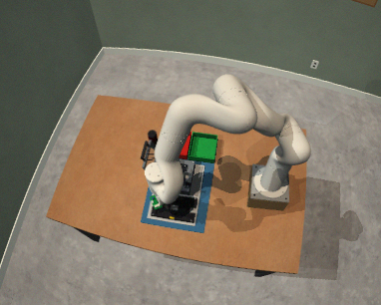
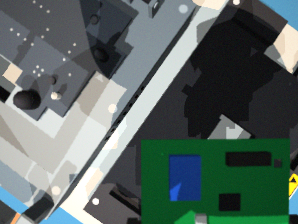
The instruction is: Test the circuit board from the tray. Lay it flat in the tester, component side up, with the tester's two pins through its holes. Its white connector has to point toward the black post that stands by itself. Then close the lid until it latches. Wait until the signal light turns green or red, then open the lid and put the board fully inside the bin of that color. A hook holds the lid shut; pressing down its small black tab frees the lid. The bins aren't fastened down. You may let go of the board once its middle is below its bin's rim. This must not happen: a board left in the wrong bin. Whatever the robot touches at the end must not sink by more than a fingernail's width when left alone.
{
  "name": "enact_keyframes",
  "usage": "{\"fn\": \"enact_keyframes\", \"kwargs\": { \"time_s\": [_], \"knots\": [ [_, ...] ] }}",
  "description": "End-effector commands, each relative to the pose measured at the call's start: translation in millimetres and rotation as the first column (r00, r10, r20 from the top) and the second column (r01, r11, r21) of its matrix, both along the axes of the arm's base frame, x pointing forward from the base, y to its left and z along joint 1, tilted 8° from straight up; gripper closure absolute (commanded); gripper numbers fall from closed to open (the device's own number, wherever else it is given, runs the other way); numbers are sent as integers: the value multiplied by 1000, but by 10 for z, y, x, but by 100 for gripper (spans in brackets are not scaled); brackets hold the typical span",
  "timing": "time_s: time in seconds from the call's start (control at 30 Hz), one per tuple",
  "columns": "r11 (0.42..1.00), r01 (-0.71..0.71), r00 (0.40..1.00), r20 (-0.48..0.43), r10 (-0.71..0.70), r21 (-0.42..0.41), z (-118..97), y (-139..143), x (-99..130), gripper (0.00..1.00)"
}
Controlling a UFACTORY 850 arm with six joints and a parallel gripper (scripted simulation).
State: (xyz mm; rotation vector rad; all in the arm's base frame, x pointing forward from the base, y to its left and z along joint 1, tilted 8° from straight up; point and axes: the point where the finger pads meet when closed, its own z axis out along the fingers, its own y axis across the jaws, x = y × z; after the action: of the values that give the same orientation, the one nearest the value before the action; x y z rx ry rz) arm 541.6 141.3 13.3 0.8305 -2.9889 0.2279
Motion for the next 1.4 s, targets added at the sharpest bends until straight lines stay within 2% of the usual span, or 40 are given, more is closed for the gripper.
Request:
{"fn": "enact_keyframes", "kwargs": {
  "time_s": [0.0, 0.23, 0.67, 0.73, 1.13, 1.37],
  "knots": [
    [987, -159, 986, -41, 160, 22, 9, 4, 10, 21],
    [951, -309, 949, -60, 310, 29, 9, 4, 10, 21],
    [781, -622, 775, -99, 624, 54, 9, 4, 10, 21],
    [781, -622, 775, -99, 624, 54, 9, 4, 10, 21],
    [645, -761, 636, -116, 763, 74, 9, 4, 10, 21],
    [613, -786, 603, -119, 789, 78, 9, 4, 10, 21]
  ]
}}
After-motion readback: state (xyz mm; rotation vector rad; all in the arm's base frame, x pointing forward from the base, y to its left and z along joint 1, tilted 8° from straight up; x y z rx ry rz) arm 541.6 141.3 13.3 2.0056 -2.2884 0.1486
